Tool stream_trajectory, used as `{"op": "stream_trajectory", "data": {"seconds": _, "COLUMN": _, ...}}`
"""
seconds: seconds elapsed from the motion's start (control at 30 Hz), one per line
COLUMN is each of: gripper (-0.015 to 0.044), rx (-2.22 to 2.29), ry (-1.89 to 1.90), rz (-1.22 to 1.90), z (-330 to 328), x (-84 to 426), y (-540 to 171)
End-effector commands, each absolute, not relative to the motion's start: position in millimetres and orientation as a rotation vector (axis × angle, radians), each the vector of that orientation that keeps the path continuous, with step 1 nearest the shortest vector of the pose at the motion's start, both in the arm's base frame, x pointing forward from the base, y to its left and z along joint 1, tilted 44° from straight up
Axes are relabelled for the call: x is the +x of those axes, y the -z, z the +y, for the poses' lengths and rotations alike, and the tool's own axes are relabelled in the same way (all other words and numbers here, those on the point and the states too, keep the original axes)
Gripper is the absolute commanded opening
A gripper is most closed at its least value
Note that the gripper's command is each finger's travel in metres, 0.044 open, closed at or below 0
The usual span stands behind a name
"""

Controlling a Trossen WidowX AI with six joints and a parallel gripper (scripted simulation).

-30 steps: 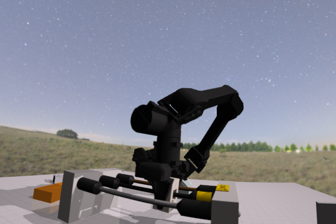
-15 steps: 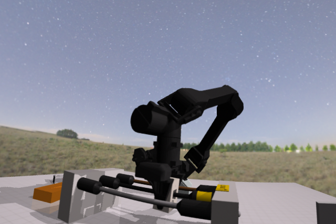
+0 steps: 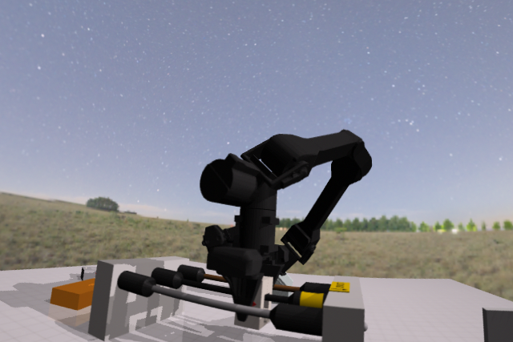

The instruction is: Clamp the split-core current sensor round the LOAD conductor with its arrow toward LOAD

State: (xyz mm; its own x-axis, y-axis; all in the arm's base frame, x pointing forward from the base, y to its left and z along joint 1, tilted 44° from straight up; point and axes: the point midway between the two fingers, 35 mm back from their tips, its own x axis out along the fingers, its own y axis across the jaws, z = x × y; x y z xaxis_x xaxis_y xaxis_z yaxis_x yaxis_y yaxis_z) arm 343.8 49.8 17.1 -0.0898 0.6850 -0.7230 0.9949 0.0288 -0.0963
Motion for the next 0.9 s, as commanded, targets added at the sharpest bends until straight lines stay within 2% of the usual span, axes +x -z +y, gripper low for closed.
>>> {"op": "stream_trajectory", "data": {"seconds": 0.0, "gripper": 0.0256, "rx": 1.701, "ry": 0.836, "rz": 1.827, "z": 50.0, "x": 343.6, "y": -17.2}}
{"op": "stream_trajectory", "data": {"seconds": 0.13, "gripper": 0.0152, "rx": 1.701, "ry": 0.836, "rz": 1.827, "z": 50.0, "x": 343.6, "y": -17.2}}
{"op": "stream_trajectory", "data": {"seconds": 0.53, "gripper": 0.0072, "rx": 1.701, "ry": 0.836, "rz": 1.827, "z": 50.0, "x": 343.6, "y": -17.2}}
{"op": "stream_trajectory", "data": {"seconds": 0.63, "gripper": 0.0000, "rx": 1.701, "ry": 0.834, "rz": 1.826, "z": 49.1, "x": 343.7, "y": -18.1}}
{"op": "stream_trajectory", "data": {"seconds": 0.87, "gripper": 0.0000, "rx": 1.701, "ry": 0.840, "rz": 1.830, "z": 49.8, "x": 342.6, "y": -17.7}}
